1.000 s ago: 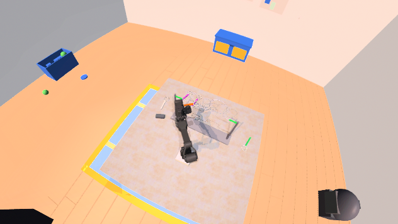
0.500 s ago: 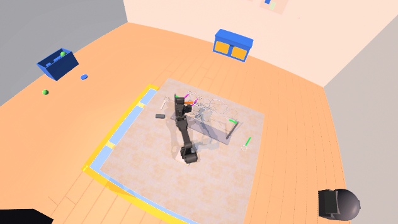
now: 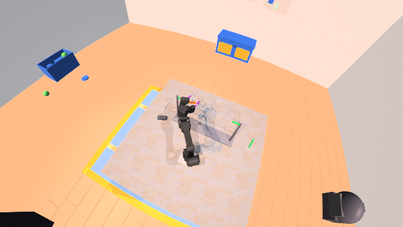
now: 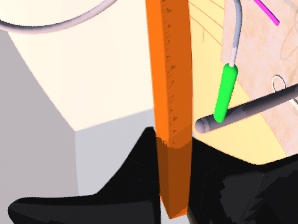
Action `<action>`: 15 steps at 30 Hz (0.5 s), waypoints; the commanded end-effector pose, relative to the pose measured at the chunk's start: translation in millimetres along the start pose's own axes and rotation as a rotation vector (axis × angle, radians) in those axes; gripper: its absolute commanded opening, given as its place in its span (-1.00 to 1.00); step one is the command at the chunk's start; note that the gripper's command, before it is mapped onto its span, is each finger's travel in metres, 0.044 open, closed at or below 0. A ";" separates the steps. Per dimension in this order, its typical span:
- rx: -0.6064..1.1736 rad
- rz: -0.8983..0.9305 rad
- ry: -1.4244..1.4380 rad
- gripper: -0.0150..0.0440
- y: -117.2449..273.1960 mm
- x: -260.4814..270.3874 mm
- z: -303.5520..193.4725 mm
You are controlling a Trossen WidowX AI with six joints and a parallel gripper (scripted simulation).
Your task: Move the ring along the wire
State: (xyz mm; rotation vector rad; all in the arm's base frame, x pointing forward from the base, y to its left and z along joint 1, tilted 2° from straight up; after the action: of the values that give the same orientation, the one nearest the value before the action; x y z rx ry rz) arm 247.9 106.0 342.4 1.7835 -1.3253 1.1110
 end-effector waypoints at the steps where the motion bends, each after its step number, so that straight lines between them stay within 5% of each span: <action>1: 0.020 0.036 -0.053 -1.00 1.8 10.8 -2.5; 15: 0.047 0.089 -0.157 -1.00 6.2 28.7 -3.1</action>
State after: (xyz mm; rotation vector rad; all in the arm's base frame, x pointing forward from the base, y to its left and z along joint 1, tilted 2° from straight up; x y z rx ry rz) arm 246.0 97.5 361.7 1.8754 -1.4614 1.0725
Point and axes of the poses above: the point midway between the two fingers, 35 mm back from their tips, its own y axis back along the fingers, its own x axis across the jaws, z = x × y, the point moved 8 cm from there along y, back along the fingers, and after that the axes turned 14 degrees about -y, right-handed, at the moved point
